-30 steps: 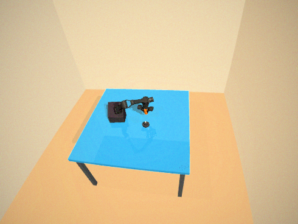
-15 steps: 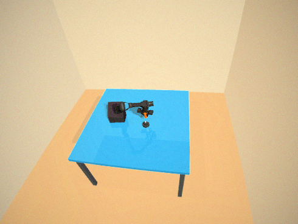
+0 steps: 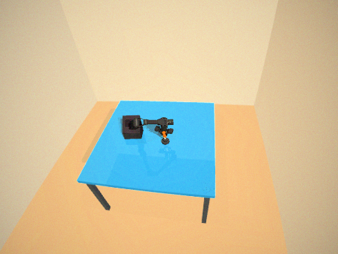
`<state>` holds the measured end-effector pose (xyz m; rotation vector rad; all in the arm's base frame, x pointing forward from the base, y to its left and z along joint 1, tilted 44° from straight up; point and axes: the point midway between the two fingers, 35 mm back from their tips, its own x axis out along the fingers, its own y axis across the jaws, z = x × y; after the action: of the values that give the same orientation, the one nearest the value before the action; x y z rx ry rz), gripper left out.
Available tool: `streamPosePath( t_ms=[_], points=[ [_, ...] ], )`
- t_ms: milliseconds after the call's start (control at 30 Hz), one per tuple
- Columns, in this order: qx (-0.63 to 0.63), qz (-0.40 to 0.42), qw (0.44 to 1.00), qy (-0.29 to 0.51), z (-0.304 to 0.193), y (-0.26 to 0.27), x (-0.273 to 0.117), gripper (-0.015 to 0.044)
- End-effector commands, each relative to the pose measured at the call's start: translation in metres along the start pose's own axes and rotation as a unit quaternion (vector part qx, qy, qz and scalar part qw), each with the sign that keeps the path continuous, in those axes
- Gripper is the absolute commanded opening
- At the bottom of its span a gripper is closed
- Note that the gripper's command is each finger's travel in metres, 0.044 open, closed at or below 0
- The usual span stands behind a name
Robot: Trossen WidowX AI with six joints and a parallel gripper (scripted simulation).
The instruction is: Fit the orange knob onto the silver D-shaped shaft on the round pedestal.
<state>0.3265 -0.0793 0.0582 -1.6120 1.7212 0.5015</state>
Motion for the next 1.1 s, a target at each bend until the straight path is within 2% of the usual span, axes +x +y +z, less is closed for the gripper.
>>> streamPosePath(
  t_ms=[0, 333, 1067],
  points=[
    [-0.002, -0.006, 1.000, 0.001, -0.002, -0.001, -0.002, 0.0000],
    [-0.001, -0.006, 1.000, 0.002, -0.003, -0.001, 0.023, 0.0000],
    [0.004, -0.006, 1.000, 0.002, -0.005, -0.003, 0.021, 0.0000]
  ],
)
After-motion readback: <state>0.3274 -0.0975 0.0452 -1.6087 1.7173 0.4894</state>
